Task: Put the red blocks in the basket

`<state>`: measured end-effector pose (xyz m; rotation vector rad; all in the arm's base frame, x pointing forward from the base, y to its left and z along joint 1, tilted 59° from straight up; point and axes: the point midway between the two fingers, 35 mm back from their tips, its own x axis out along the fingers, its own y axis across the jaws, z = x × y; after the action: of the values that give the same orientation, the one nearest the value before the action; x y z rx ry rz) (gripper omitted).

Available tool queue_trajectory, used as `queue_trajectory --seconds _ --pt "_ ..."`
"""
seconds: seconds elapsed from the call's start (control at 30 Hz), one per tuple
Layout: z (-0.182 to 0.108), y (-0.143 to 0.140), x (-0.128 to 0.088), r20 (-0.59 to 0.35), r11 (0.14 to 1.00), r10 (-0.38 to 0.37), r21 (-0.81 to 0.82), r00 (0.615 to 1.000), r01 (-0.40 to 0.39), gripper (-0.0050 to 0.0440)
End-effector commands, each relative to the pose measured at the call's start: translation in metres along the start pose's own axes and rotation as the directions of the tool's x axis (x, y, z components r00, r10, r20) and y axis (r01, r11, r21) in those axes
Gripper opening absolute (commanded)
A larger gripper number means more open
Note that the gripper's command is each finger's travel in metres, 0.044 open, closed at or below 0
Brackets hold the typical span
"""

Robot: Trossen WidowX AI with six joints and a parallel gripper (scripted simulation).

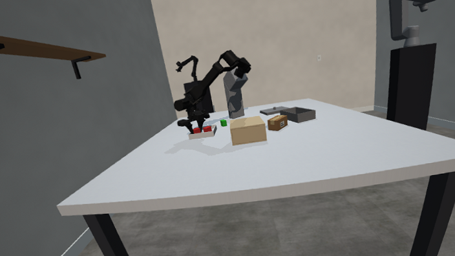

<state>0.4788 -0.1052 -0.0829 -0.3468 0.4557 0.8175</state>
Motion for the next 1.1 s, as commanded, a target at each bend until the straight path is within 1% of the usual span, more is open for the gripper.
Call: queue_trajectory --seconds 0.0,0.03,0.1,0.57,0.77,0.8,0.9,1.07 --pt "-0.001 -0.001 -0.018 -0.003 1.000 -0.004 0.002 1.000 0.004 0.0253" --pt "-0.001 -0.001 -0.025 -0.003 1.000 -0.004 0.002 1.000 0.004 0.0253" --pt "-0.001 -0.001 -0.025 -0.003 1.000 -0.004 0.002 1.000 0.004 0.0253" --pt "-0.001 0.000 -0.118 -0.003 1.000 -0.004 0.002 1.000 0.004 0.0253" --pt "-0.001 0.000 -0.118 -0.003 1.000 -0.004 0.002 1.000 0.004 0.0253" --pt "0.001 0.009 -0.118 -0.003 0.998 -0.004 0.069 1.000 0.005 0.0440" --pt "0.030 0.018 -0.118 -0.003 0.991 -0.004 -0.131 1.000 0.004 0.0440" --pt "0.078 0.033 -0.118 -0.003 0.989 -0.004 -0.147 1.000 0.004 0.0440"
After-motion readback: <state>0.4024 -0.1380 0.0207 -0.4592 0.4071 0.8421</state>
